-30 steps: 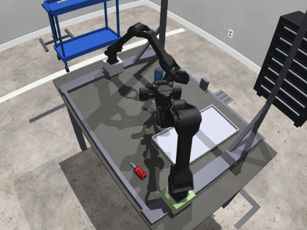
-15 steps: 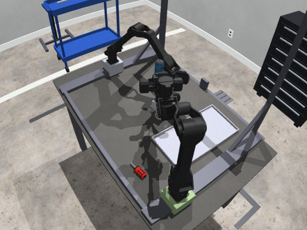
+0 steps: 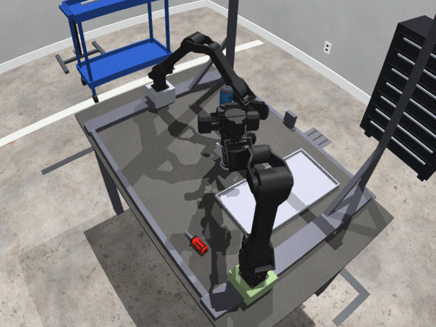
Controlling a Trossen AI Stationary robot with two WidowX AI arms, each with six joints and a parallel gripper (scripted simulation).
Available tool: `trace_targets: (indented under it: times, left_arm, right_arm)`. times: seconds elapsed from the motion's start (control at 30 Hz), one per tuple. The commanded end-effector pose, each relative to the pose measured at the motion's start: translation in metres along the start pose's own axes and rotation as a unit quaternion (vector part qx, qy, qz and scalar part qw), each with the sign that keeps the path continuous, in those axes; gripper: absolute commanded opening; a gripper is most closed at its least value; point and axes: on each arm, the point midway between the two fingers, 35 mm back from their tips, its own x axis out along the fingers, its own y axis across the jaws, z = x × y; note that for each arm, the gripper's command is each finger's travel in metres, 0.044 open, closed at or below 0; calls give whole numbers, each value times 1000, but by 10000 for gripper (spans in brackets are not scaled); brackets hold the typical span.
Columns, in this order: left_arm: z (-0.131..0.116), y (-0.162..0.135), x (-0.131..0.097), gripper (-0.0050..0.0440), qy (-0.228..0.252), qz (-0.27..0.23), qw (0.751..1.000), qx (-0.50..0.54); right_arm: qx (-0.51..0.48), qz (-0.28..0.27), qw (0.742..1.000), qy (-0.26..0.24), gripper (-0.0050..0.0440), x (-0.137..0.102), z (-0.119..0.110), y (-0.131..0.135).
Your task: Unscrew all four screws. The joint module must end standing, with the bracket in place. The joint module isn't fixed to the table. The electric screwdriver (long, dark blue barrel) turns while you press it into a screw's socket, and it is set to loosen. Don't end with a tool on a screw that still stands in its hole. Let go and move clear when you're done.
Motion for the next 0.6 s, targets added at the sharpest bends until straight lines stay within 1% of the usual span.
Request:
trace_targets:
  times: [0.0, 0.07, 0.1, 0.3, 0.43, 0.57]
  left_arm:
    - [32, -2, 0, 162, -40, -3, 999, 4]
    - [32, -2, 0, 162, -40, -3, 999, 4]
    - [32, -2, 0, 162, -40, -3, 999, 4]
    - [32, -2, 0, 162, -40, -3, 999, 4]
    - [32, -2, 0, 162, -40, -3, 999, 4]
    - [32, -2, 0, 162, -40, -3, 999, 4]
  right_arm:
    - [16, 11, 1000, -3, 74, -8, 13, 5]
    - [16, 11, 1000, -3, 122, -8, 13, 5]
    - [22, 15, 1000, -4, 127, -13, 17, 7]
    - [28, 18, 999, -7, 127, -27, 21, 9]
    - [28, 18, 999, -6, 127, -30, 21, 9]
    - [28, 18, 999, -6, 127, -47, 21, 9]
